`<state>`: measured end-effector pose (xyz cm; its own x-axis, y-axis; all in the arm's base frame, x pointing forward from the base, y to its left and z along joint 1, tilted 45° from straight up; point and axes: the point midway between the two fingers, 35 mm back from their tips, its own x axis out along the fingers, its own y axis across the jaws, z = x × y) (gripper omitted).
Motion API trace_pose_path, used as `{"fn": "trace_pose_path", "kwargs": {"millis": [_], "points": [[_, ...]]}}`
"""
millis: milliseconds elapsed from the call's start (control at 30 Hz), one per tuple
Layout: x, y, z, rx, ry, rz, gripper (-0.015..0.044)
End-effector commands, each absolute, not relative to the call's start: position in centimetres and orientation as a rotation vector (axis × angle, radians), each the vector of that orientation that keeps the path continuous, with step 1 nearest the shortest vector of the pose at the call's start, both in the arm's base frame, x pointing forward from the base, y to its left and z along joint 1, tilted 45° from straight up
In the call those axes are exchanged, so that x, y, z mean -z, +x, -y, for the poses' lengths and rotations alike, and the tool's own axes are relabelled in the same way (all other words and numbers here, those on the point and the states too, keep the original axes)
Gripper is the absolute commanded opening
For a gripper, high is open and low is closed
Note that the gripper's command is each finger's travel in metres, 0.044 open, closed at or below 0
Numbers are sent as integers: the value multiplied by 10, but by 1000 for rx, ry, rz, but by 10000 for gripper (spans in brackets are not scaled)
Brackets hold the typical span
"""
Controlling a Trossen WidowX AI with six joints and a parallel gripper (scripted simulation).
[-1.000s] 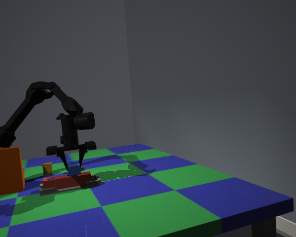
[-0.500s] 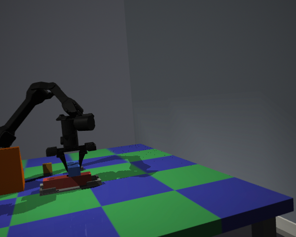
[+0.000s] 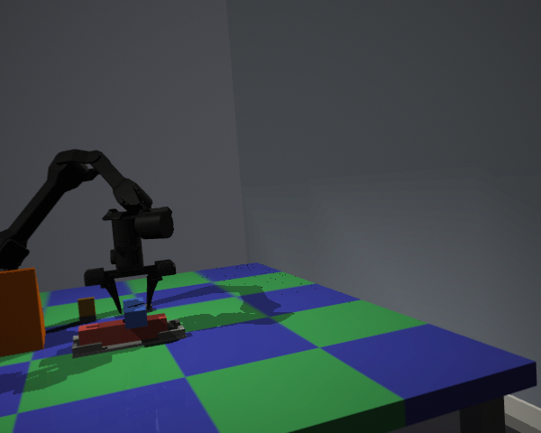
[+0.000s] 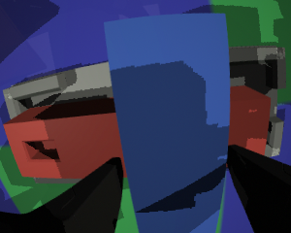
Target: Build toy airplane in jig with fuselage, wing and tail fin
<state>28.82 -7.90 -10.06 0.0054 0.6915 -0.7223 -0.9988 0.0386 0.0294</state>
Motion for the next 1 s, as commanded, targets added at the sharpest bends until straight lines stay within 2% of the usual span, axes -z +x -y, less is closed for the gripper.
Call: {"fn": "trace_pose_path", "kwargs": {"millis": [0, 100, 367, 567, 800, 967], "points": [[101, 288, 79, -1453, -594, -662, 371], [101, 288, 79, -1453, -594, -662, 440], [99, 288, 81, -1452, -594, -662, 440], [43, 288, 137, -1453, -586, -670, 440], [43, 289, 141, -1447, -574, -681, 440], [43, 290, 141, -1255, -249, -951, 440]]}}
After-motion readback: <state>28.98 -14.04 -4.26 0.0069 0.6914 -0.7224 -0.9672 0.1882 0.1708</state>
